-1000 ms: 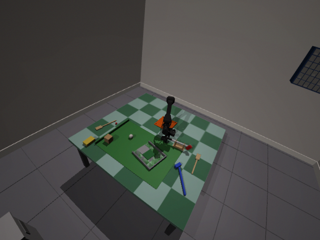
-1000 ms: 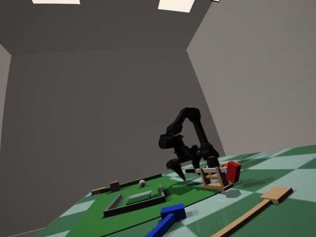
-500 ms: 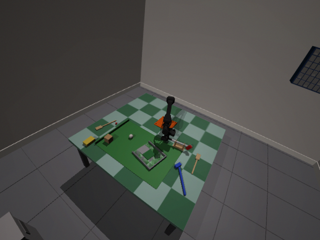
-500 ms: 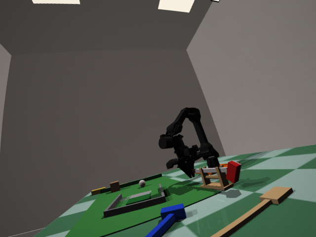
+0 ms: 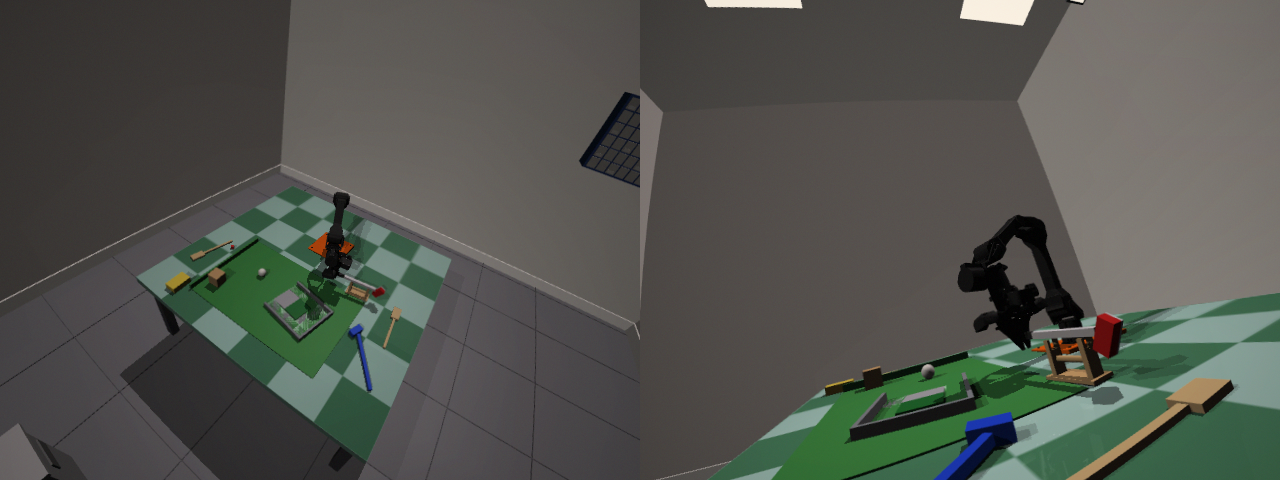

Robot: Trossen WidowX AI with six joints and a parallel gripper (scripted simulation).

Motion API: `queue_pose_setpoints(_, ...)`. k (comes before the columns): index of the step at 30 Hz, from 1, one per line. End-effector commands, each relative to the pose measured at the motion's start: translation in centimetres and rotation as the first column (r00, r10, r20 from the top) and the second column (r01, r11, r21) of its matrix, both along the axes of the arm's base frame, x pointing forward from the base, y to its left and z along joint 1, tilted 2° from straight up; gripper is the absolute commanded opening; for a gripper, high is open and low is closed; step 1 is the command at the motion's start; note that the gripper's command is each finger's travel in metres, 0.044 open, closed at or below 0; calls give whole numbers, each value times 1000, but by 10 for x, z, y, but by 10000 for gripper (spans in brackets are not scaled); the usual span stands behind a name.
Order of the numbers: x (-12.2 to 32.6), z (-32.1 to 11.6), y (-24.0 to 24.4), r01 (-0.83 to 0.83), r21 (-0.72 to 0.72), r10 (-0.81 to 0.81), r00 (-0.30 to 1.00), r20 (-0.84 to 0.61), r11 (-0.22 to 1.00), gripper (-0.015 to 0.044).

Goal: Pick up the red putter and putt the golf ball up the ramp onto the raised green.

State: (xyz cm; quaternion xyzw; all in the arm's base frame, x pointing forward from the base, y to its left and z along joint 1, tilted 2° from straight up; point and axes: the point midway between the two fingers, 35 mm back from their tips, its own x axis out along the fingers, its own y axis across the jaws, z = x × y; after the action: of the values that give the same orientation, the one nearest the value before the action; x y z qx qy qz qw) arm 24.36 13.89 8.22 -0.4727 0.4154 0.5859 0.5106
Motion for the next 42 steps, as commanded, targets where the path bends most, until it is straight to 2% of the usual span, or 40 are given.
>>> queue_pose_setpoints(1, 3, 27, 4, 2, 18, -2, 1000, 19, 1000, 0)
queue_pose_setpoints(10, -2, 72, 3, 2, 18, -3, 1000, 17, 1000, 0)
queue_pose_setpoints(17, 0, 67, -2, 15, 3, -15, 1000, 11, 1000, 0)
queue_pose_setpoints(27, 21, 72, -50, 290, -31, -290, 957, 3, 956, 0)
queue_pose_setpoints(35, 32, 76, -91, 498, -59, -499, 867, 1, 865, 0)
queue_pose_setpoints(42, 34, 78, -127, 617, -76, -619, 786, 10, 783, 0)
